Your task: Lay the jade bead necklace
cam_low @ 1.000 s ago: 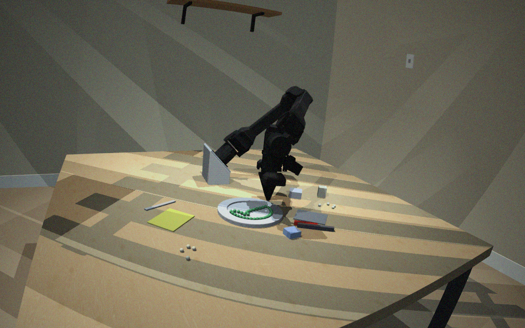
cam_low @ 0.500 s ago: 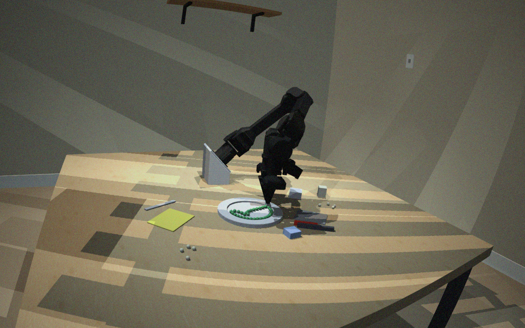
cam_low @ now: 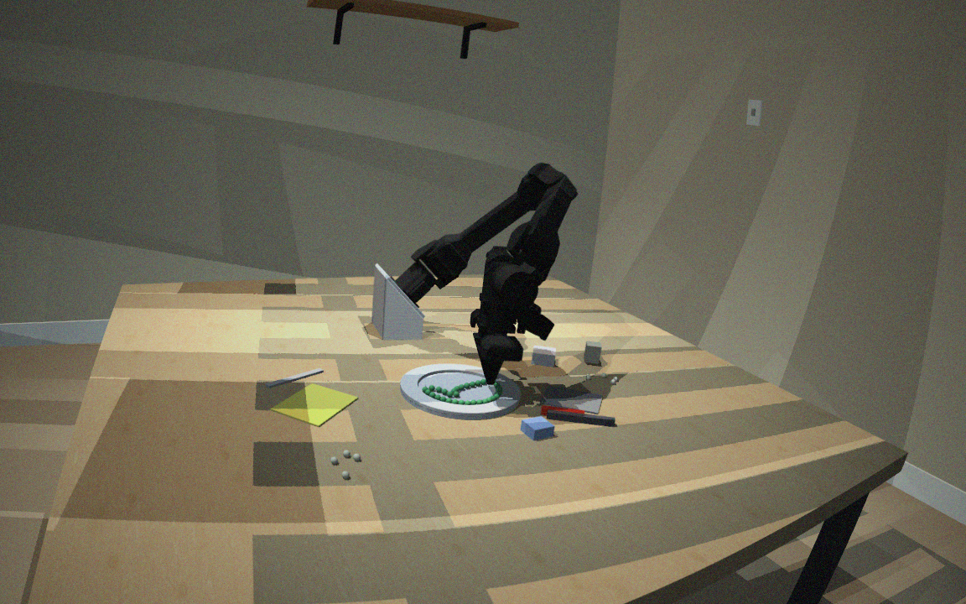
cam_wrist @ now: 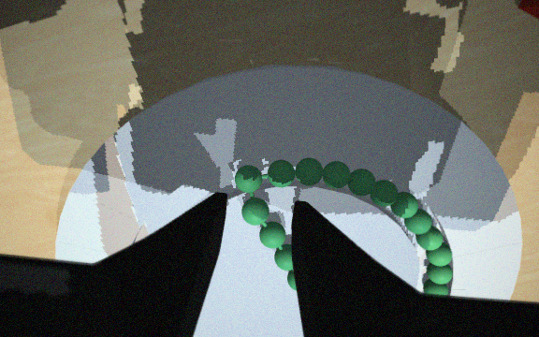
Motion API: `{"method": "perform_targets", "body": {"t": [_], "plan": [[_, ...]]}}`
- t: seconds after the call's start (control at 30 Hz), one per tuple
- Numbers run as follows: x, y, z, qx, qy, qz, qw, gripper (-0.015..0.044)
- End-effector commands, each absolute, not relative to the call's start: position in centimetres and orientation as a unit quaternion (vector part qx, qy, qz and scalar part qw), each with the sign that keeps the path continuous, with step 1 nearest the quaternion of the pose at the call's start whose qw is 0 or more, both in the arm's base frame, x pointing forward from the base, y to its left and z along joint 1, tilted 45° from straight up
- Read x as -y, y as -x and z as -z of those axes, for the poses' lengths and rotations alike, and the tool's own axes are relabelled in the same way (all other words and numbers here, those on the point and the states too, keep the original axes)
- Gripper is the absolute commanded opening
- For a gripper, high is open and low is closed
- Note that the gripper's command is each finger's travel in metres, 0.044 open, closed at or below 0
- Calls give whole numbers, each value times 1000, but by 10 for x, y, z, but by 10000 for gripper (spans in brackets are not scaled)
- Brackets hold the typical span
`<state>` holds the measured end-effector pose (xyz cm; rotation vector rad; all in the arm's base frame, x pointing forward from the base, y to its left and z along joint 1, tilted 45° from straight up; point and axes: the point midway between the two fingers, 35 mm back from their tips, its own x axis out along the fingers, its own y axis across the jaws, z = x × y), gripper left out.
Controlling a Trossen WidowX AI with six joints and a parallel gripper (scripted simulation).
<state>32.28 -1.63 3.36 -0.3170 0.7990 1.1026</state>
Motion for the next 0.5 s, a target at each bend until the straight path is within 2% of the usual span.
{"method": "perform_targets", "body": {"t": [0.0,0.17,0.47], "plan": [[15,-322,-31,-369,140,-509,765,120],[16,-323,-33,-368,146,-508,765,0],[16,-323,-33,-368,146,-508,765,0]]}}
